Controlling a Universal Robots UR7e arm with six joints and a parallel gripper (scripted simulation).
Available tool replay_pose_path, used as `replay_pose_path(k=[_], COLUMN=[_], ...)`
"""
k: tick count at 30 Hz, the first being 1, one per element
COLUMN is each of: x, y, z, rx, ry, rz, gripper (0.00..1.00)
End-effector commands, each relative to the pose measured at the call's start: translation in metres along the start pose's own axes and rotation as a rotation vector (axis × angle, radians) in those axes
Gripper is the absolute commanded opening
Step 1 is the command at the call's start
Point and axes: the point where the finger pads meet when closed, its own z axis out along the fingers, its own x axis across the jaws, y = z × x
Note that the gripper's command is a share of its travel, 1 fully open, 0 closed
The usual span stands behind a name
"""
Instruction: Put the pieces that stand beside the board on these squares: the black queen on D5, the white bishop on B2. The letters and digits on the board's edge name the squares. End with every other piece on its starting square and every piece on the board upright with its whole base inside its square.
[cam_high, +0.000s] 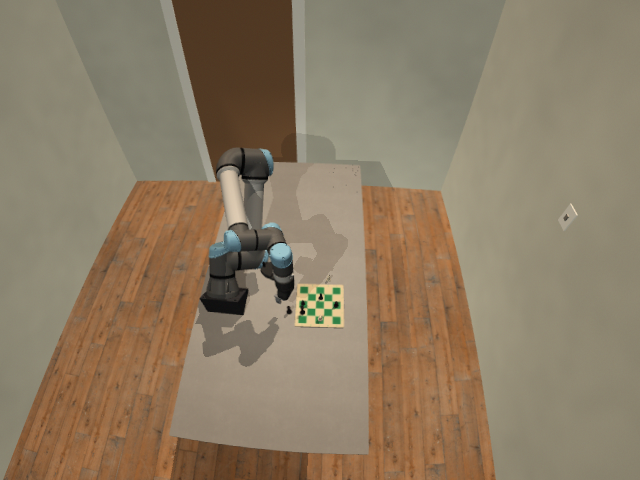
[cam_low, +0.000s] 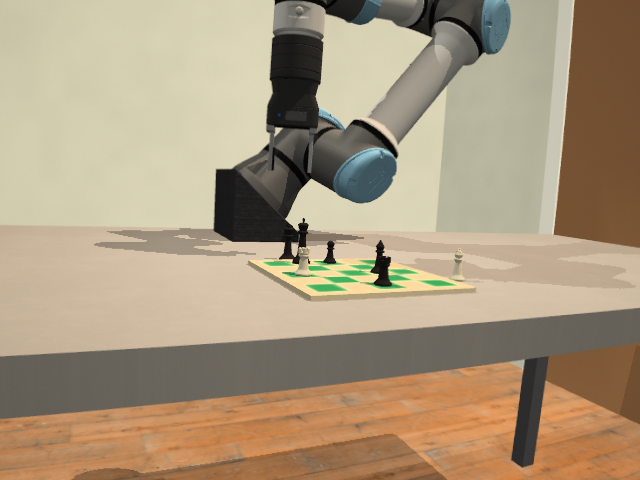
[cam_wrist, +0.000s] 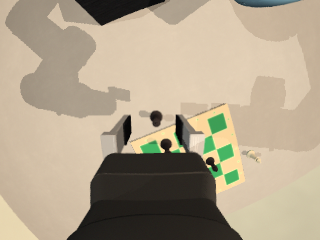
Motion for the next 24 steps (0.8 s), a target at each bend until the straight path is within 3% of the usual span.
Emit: replay_pose_path(k=[1,4,19,24], x=[-0.0022,-0.0026,-0.0055,-0.0053], y=[-0.0006,-0.0004,0.0059,0.0078], z=[0.0022,0.0027,0.0100,0.0113], rx=[-0.005,-0.005,-0.008,-0.009], ry=[0.010,0.010,0.008,0.008], rz=[-0.249,-0.295,-0.952,-1.069], gripper=[1.00,1.00,1.00,1.00])
